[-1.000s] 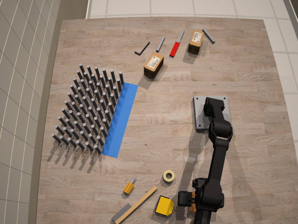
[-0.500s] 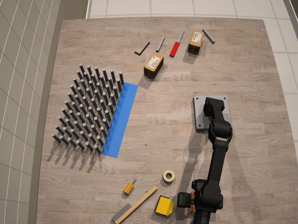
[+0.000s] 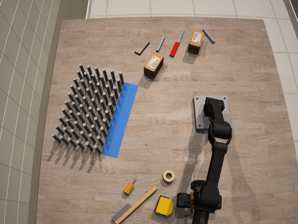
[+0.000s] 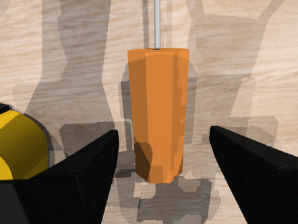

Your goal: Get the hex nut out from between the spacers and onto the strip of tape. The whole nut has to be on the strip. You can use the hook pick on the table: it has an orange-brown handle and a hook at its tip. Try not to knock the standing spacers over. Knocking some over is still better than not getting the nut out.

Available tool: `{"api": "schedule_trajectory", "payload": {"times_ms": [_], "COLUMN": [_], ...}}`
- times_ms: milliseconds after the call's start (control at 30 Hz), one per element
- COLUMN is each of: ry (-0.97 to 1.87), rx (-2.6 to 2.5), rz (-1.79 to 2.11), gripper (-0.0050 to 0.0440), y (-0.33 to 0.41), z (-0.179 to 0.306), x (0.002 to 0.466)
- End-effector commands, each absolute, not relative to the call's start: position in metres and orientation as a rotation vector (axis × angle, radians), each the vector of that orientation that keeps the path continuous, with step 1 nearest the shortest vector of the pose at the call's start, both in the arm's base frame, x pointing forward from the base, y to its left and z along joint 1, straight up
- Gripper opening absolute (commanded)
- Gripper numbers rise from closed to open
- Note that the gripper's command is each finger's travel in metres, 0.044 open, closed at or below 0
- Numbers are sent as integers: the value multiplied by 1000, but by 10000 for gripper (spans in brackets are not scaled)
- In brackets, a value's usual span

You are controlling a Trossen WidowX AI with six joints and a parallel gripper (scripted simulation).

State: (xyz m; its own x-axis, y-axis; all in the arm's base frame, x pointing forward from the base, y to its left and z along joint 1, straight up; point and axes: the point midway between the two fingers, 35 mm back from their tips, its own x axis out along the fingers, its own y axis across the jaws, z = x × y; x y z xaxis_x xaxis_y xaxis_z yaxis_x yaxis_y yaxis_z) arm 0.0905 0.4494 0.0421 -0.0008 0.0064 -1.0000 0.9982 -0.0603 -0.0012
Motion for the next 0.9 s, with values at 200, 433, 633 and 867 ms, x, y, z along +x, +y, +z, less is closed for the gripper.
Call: {"api": "schedule_trajectory", "payload": {"times_ms": [200, 433, 633, 867], "ry": [1191, 1190, 1186, 1199], "rx": [1285, 1284, 1279, 1292], "rz": [-1249, -1250, -1254, -1241], "gripper": [280, 280, 280, 229], "y": [451, 450, 449, 451], "z": [36, 25, 15, 23], "x": [94, 94, 93, 94]}}
